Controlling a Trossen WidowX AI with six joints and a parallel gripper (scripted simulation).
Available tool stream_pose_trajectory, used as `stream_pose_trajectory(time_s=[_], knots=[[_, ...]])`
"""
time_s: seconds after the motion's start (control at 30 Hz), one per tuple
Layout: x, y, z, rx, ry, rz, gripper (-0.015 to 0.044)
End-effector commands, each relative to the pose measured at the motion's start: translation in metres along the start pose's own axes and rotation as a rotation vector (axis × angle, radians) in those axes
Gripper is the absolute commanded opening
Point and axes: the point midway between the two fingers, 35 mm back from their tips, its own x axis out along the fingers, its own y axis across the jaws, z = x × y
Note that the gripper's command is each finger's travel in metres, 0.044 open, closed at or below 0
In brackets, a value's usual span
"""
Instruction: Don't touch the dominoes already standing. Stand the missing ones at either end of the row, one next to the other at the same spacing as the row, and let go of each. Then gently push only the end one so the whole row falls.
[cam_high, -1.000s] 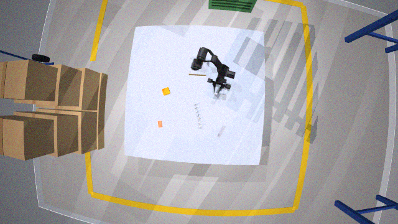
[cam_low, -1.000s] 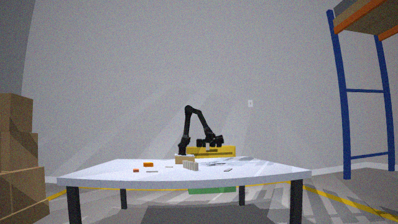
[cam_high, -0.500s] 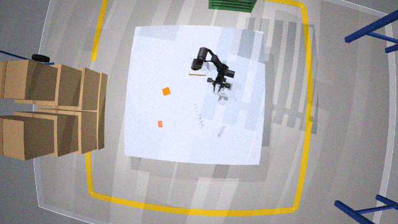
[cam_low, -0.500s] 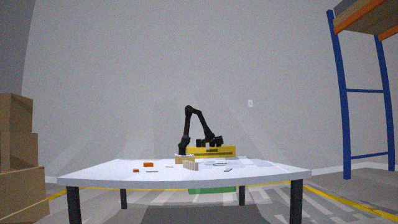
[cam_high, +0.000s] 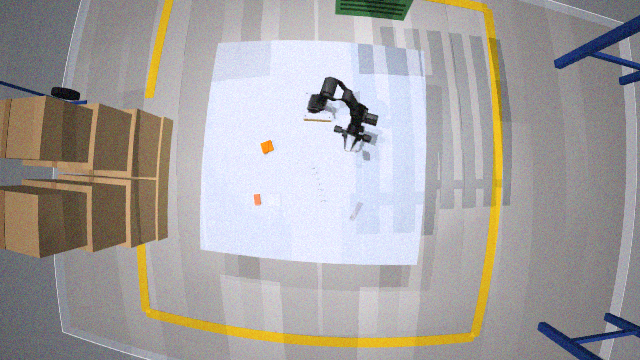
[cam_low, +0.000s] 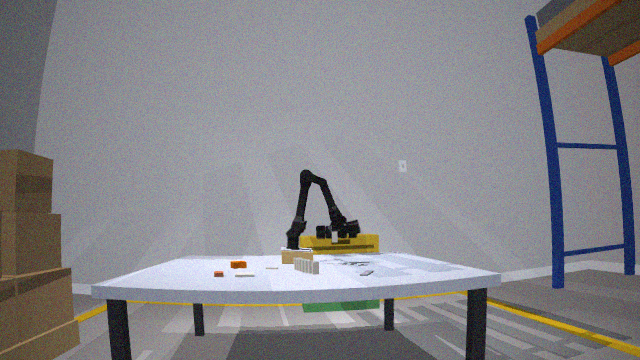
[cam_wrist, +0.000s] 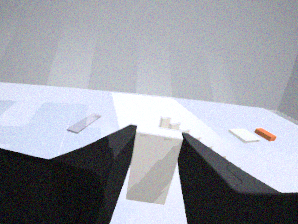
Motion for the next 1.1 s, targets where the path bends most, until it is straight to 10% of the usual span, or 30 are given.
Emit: stream_pose_trajectory(time_s=[0.0, 1.07], knots=[[0.001, 0.005, -0.011, 0.0, 0.004, -0.001, 0.0107], [0.004, 0.011, -0.077, 0.013, 0.006, -0.002, 0.0107]])
